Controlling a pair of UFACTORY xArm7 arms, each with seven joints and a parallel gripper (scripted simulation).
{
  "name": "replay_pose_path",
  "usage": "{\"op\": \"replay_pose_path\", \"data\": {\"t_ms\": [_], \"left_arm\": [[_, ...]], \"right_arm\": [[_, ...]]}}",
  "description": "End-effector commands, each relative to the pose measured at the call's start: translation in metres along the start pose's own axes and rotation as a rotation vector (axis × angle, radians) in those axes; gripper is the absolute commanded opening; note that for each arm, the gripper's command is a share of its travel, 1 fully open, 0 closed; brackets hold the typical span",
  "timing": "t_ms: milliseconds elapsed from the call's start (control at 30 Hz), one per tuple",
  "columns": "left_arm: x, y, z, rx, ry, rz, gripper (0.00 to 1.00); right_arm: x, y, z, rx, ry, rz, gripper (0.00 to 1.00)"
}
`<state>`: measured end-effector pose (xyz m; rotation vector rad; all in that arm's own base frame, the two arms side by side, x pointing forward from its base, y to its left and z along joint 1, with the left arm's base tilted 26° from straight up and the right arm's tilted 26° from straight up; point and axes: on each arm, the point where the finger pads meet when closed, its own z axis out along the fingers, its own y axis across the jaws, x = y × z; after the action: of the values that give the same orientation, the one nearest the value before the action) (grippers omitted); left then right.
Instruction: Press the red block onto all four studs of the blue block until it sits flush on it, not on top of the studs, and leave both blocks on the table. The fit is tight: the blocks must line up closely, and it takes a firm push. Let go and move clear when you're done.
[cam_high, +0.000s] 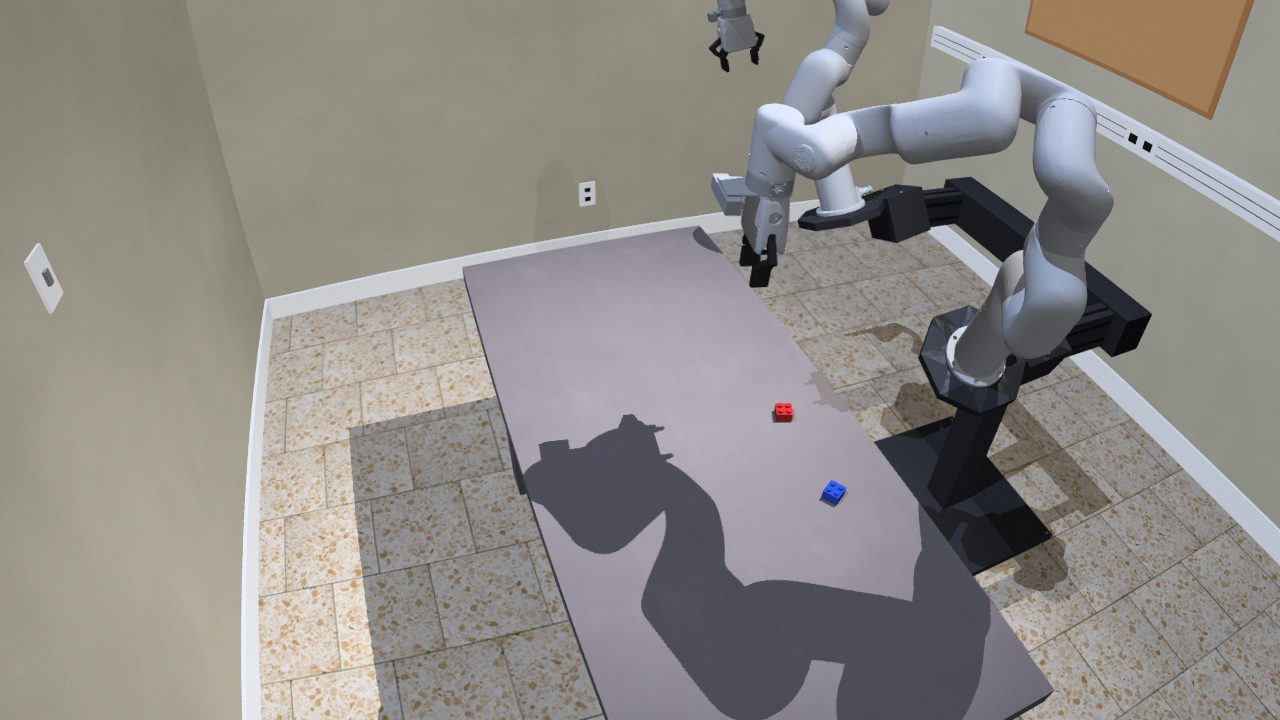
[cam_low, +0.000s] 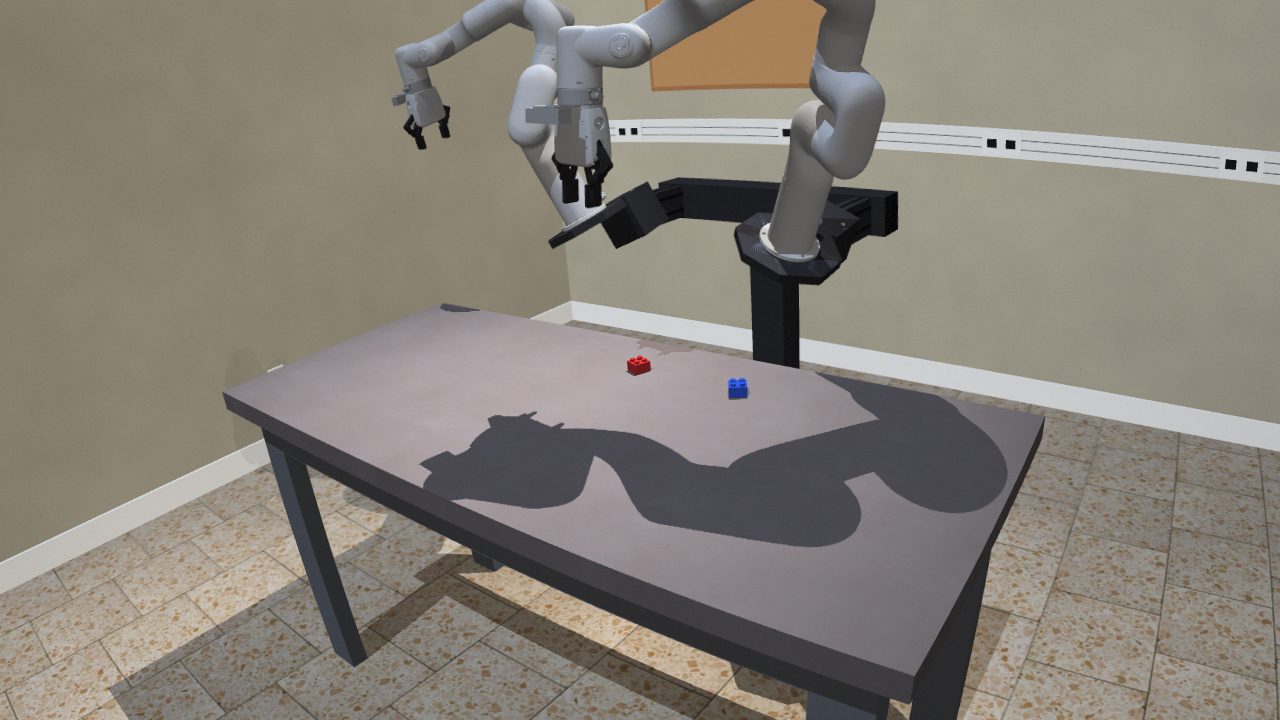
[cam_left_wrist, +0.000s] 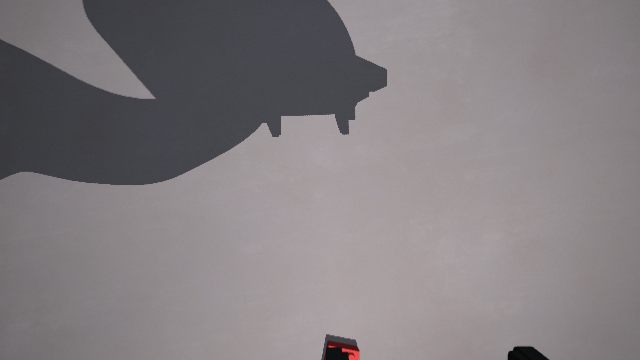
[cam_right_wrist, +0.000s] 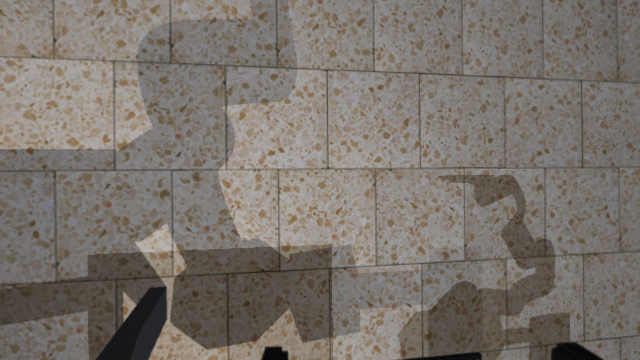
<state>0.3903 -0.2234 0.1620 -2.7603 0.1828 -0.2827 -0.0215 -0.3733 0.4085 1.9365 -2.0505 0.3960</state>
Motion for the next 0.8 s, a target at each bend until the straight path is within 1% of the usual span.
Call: {"op": "replay_pose_path", "data": {"t_ms": [0,100,233,300,333,667,767], "left_arm": [[0.001,0.001,-0.001,0.008,-0.002,-0.012,0.59],[0.001,0.001,-0.001,0.008,-0.002,-0.012,0.59],[-0.05,0.005,0.039,0.05,-0.032,-0.134,0.59],[-0.05,0.005,0.039,0.05,-0.032,-0.134,0.59],[-0.062,0.006,0.049,0.061,-0.04,-0.165,0.59],[-0.062,0.006,0.049,0.061,-0.04,-0.165,0.59],[-0.099,0.008,0.078,0.061,-0.04,-0.164,0.59]], "right_arm": [[0.001,0.0,-0.001,0.001,0.003,0.001,1.0],[0.001,0.0,-0.001,0.001,0.003,0.001,1.0],[0.001,0.0,-0.001,0.001,0.003,0.001,1.0],[0.001,0.0,-0.001,0.001,0.003,0.001,1.0],[0.001,0.0,-0.001,0.001,0.003,0.001,1.0],[0.001,0.0,-0.001,0.001,0.003,0.001,1.0],[0.001,0.0,-0.001,0.001,0.003,0.001,1.0]]}}
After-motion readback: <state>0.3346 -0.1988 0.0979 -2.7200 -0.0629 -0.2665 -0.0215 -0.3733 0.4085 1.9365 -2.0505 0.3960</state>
